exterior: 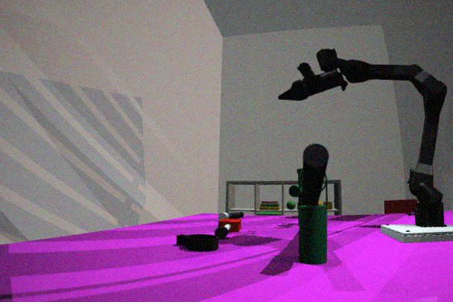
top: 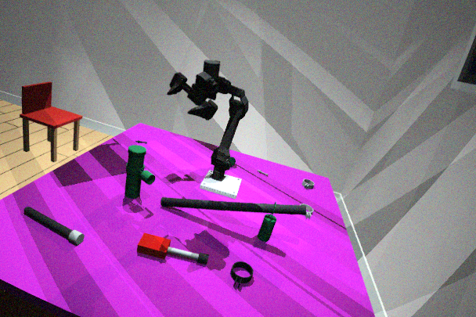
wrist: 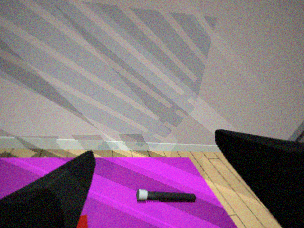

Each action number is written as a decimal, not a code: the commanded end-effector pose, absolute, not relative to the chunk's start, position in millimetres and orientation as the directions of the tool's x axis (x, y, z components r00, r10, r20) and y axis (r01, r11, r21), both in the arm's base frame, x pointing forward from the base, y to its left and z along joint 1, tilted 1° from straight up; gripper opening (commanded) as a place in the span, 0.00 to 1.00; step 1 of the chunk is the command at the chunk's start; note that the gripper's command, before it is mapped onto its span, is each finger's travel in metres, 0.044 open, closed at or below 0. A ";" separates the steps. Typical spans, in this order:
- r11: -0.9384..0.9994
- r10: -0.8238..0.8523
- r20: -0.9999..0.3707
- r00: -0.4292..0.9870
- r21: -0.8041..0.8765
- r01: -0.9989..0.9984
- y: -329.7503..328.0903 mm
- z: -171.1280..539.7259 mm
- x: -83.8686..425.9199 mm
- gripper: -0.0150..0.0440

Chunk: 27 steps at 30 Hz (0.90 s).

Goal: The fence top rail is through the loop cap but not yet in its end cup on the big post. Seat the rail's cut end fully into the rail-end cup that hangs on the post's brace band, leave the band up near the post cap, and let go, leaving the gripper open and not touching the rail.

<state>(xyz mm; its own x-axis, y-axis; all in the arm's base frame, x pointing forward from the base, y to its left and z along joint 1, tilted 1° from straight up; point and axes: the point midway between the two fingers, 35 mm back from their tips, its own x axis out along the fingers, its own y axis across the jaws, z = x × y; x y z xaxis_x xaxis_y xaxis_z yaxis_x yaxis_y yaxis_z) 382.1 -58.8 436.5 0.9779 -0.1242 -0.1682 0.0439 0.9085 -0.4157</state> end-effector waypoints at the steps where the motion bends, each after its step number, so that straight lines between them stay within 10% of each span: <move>1: 0.963 -0.067 -0.418 0.906 -0.264 -0.050 -33.6 372.1 379.0 1.00; 10: 0.998 0.012 -0.836 0.549 -0.022 -0.056 16.3 262.3 318.1 1.00; 27: 0.869 -0.062 -0.854 0.516 -0.301 -0.393 -31.7 250.4 337.7 1.00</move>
<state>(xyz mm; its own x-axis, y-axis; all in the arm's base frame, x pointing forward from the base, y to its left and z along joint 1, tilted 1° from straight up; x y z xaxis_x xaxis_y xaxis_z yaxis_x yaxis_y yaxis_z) 324.6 -7.3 255.6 0.5239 -0.0281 -0.8513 -0.2393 0.9543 -0.1788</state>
